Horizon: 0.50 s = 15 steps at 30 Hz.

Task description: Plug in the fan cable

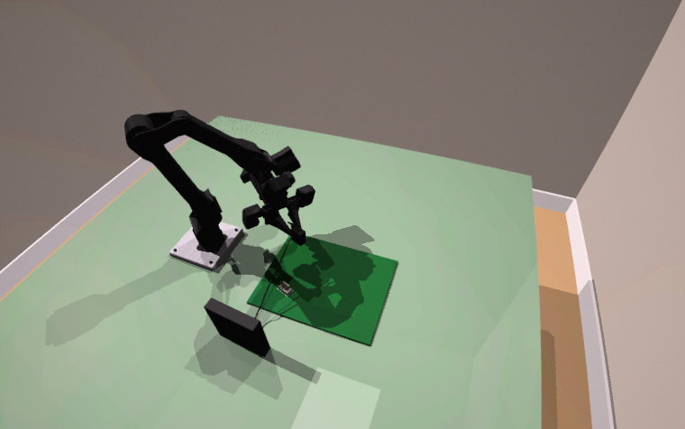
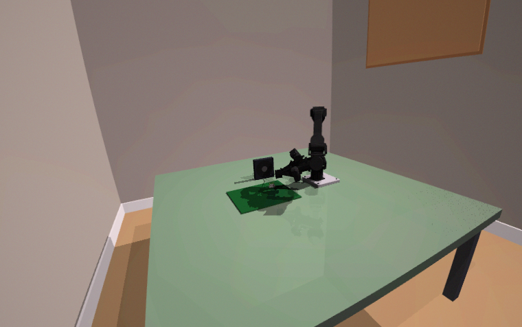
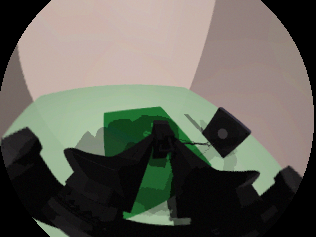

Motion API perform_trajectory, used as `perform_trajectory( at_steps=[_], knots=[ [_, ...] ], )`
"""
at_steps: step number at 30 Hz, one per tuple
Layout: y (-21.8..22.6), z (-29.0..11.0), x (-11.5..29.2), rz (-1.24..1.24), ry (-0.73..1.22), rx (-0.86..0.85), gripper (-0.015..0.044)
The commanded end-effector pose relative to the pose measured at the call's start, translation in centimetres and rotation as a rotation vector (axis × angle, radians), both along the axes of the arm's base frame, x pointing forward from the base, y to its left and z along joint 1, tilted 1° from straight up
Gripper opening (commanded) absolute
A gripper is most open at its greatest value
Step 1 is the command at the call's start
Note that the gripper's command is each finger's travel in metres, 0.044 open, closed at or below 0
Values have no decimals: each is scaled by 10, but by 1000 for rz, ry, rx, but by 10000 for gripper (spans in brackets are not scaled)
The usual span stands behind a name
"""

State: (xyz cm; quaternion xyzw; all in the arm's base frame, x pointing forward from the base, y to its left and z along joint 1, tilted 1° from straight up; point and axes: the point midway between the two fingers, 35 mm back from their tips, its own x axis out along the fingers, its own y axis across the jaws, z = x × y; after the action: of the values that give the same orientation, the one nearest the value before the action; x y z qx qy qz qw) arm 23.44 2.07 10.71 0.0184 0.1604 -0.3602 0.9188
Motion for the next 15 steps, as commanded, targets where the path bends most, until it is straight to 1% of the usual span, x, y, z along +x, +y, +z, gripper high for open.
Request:
perform_trajectory(
  at_steps=[1, 7, 15],
  knots=[
    [1, 3, -4, 12, -66, -13, 0],
    [3, 6, -10, 32, -148, -30, 0],
    [3, 9, -8, 29, -118, -29, 0]
  ],
)
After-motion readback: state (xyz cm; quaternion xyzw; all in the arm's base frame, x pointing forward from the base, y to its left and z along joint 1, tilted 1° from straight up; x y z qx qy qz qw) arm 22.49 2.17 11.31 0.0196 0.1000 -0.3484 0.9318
